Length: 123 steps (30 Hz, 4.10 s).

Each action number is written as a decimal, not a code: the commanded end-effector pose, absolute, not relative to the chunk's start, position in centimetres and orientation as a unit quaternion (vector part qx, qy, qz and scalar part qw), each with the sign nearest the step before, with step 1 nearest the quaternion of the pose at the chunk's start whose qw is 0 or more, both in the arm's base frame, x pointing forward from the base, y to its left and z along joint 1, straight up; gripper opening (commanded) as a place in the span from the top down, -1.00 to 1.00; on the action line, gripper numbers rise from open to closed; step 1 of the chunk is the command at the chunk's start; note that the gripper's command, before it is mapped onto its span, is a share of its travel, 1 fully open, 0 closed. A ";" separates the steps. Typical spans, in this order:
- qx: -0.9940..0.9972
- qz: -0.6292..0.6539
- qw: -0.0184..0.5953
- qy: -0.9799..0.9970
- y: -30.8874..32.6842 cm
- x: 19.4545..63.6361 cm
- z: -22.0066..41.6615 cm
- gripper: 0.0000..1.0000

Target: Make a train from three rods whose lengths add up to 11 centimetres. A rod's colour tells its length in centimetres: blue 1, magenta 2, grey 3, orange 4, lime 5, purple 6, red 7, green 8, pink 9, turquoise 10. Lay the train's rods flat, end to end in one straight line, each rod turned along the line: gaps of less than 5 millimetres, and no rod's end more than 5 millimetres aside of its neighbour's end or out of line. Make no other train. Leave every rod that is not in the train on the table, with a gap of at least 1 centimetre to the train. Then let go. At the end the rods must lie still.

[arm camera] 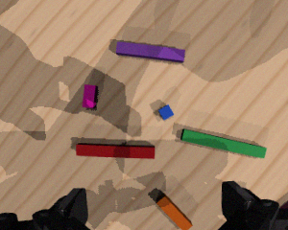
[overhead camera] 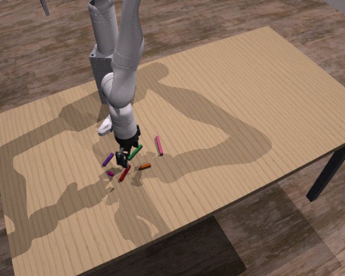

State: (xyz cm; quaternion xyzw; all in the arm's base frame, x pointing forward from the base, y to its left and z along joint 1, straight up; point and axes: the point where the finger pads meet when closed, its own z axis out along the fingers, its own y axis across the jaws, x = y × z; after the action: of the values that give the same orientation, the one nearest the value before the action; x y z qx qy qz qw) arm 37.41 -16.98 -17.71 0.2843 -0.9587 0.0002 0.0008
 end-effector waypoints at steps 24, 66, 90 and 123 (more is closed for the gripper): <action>0.285 0.001 0.000 -0.959 -17.0 37.5 -17.6 -1.00; 0.508 0.000 0.000 -0.862 -18.7 32.2 -16.8 0.52; 0.508 0.000 0.000 -0.862 -18.7 32.2 -16.9 0.52; 0.508 0.000 0.000 -0.862 -18.7 32.2 -20.3 0.52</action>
State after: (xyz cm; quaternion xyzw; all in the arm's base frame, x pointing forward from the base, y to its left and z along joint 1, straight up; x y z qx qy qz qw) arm 32.46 -18.66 -19.90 0.5074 -0.8617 0.0018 -0.0026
